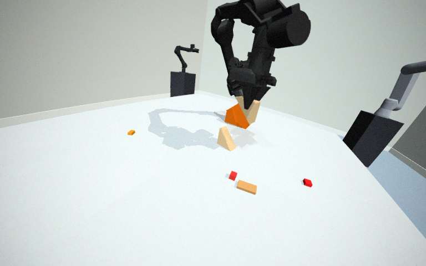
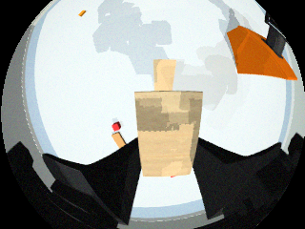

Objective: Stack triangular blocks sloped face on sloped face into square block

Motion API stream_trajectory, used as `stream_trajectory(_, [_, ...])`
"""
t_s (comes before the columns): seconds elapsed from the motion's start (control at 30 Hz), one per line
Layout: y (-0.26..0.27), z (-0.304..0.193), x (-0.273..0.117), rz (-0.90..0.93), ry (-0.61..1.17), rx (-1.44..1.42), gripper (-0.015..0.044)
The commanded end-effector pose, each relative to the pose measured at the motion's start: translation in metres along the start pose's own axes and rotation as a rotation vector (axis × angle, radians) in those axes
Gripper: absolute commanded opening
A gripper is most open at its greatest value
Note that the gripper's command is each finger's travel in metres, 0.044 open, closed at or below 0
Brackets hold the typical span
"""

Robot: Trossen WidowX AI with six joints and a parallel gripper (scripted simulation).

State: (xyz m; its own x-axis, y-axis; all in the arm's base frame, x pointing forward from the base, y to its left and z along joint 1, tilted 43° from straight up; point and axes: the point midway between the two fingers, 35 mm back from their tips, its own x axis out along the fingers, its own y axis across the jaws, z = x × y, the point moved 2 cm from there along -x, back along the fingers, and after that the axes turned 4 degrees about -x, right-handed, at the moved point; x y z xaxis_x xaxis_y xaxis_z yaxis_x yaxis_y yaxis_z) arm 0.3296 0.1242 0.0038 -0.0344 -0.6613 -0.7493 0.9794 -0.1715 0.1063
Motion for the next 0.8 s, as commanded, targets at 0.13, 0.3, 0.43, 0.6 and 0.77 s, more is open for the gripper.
stream_trajectory(0.13, [-0.005,-0.01,0.005,-0.001,-0.006,0.013,0.0])
stream_trajectory(0.3, [-0.005,-0.002,0.026,-0.003,-0.009,0.01,0.0])
stream_trajectory(0.43, [-0.006,0.005,0.042,-0.003,-0.01,0.01,0.0])
stream_trajectory(0.6, [-0.007,0.014,0.061,-0.001,-0.01,0.011,0.0])
stream_trajectory(0.77, [-0.01,0.02,0.073,0.001,-0.01,0.014,0.0])
